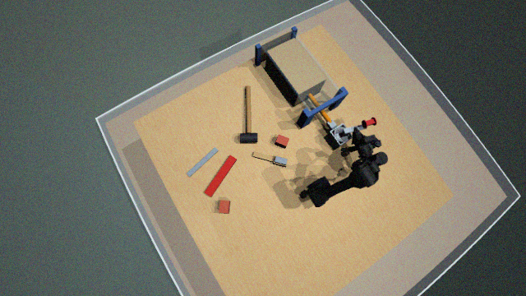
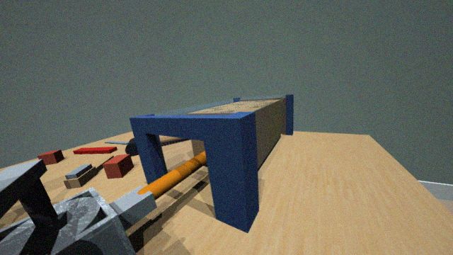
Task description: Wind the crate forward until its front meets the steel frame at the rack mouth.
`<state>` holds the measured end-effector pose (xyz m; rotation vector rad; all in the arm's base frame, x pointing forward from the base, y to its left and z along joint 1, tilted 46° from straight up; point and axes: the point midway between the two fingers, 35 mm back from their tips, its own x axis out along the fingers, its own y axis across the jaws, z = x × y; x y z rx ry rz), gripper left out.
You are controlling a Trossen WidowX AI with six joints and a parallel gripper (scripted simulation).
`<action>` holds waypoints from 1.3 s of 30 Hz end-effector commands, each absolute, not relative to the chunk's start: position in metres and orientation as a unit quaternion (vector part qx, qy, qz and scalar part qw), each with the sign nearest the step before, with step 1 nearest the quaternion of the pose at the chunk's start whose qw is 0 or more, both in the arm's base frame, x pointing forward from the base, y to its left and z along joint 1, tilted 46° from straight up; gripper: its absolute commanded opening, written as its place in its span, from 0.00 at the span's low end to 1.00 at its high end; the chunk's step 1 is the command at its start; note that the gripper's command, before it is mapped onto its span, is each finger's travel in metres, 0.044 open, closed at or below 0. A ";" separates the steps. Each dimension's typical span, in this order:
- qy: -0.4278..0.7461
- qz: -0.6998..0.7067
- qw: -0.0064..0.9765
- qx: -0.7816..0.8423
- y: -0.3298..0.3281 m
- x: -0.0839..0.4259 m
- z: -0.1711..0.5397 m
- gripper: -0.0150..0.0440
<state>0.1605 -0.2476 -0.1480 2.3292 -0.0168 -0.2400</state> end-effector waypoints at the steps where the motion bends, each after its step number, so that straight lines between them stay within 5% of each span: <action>1: -0.006 -0.093 0.393 0.915 -0.247 0.160 -0.148 0.25; 39: -0.005 -0.093 0.392 0.915 -0.242 0.162 -0.155 0.25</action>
